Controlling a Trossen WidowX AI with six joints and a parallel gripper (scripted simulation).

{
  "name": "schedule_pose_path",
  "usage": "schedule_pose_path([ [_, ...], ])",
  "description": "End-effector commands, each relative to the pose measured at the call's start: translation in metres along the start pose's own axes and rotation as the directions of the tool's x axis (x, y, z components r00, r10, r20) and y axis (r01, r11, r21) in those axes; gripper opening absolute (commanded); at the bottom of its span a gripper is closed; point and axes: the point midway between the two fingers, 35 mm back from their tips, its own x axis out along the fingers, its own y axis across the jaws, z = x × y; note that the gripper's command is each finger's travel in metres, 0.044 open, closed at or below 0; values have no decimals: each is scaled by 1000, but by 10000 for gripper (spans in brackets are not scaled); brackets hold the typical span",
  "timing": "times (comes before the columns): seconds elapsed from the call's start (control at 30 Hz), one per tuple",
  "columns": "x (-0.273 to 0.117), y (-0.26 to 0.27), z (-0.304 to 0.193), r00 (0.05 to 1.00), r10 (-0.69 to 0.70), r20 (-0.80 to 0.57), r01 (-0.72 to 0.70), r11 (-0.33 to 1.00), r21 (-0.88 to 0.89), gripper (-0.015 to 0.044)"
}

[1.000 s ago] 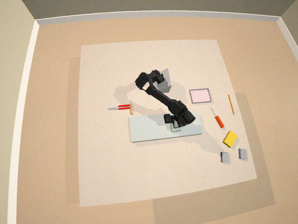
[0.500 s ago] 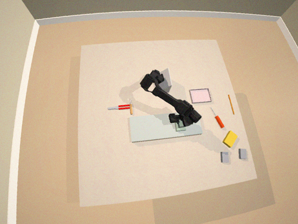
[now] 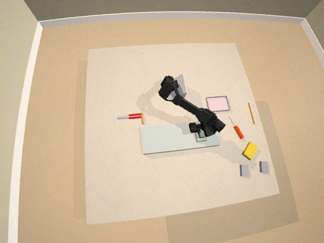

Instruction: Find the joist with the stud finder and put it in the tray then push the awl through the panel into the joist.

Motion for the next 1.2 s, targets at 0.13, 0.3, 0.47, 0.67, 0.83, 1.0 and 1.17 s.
schedule_pose_path([
  [0.13,-1,22,-1,1000,5,-2,-5,1000,-1,0],
  [0.3,-1,33,-1,1000,6,-2,-6,1000,-1,0],
  [0.47,-1,45,-1,1000,6,-2,-6,1000,-1,0],
  [0.67,-1,58,-1,1000,7,-1,-7,1000,0,0],
  [0.83,-2,68,-1,1000,8,-1,-8,1000,0,0],
  [1.0,-1,63,0,1000,4,1,-4,1000,-1,0],
  [1.17,-1,63,0,1000,4,1,-4,1000,-1,0],
])
